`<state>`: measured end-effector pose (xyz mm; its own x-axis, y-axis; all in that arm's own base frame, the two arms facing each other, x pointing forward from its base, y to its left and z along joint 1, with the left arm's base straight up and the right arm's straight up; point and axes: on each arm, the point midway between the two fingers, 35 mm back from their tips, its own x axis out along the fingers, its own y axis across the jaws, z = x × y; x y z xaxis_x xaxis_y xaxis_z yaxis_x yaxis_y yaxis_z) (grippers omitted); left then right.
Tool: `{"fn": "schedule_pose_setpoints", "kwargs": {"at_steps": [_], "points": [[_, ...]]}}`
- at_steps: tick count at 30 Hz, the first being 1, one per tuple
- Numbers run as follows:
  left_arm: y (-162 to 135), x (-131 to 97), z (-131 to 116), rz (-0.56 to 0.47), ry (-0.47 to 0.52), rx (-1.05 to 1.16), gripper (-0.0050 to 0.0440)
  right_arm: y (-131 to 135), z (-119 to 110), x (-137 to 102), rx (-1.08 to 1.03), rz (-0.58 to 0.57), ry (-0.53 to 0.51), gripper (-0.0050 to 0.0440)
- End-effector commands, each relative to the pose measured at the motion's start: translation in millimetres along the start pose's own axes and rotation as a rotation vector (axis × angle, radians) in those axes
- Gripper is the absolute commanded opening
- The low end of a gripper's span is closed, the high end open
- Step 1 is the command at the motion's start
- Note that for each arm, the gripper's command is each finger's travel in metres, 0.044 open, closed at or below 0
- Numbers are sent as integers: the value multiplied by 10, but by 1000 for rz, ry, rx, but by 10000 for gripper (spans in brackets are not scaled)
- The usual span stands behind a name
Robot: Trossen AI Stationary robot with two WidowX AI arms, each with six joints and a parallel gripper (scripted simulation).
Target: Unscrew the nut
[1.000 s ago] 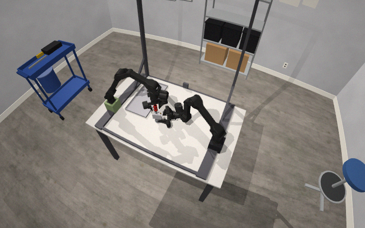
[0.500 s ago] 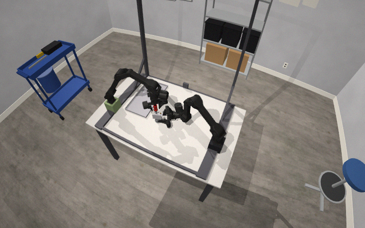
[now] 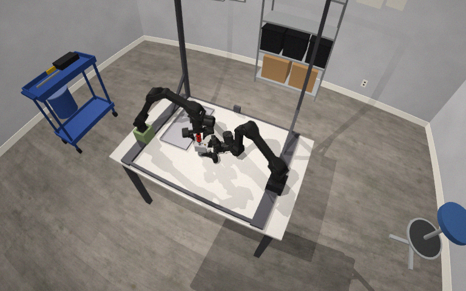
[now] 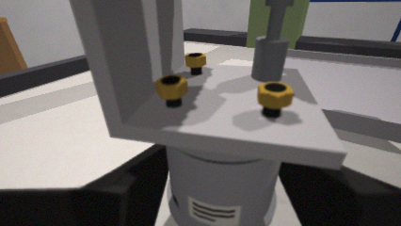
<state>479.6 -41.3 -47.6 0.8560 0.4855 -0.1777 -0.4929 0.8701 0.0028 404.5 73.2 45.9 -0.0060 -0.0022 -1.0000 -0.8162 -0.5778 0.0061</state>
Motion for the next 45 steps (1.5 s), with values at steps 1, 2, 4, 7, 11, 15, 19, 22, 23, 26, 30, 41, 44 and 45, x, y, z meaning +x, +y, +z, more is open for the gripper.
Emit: {"fn": "schedule_pose_setpoints", "kwargs": {"at_steps": [1,2,4,7,11,15,19,22,23,26,30,41,44,45], "points": [[-42,35,157,-3,-27,-27,245,-73,-11,-121,191,-37,12,250],[-42,35,157,-3,-27,-27,245,-72,-11,-120,234,-37,11,250],[-42,35,157,-3,-27,-27,245,-72,-12,-120,317,-38,10,250],[-42,35,157,-3,-27,-27,245,-72,-12,-121,444,-39,8,250],[-42,35,157,-3,-27,-27,245,-72,-12,-122,571,-39,5,250],[-42,35,157,-3,-27,-27,245,-72,-12,-123,754,-40,2,250],[-42,35,157,-3,-27,-27,245,-72,-12,-123,922,-41,-2,250],[-42,35,157,-3,-27,-27,245,-73,-12,-124,1049,-42,-5,250],[-42,35,157,-3,-27,-27,245,-73,-12,-124,1091,-42,-5,250],[-42,35,157,-3,-27,-27,245,-73,-12,-125,1218,-41,-8,250],[-42,35,157,-3,-27,-27,245,-72,-12,-125,1327,-40,-10,250],[-42,35,157,-3,-27,-27,245,-72,-12,-126,1811,-41,-22,250],[-42,35,157,-3,-27,-27,245,-71,-13,-126,1938,-39,-24,250],[-42,35,157,-3,-27,-27,245,-71,-13,-126,1938,-39,-24,250]]}}
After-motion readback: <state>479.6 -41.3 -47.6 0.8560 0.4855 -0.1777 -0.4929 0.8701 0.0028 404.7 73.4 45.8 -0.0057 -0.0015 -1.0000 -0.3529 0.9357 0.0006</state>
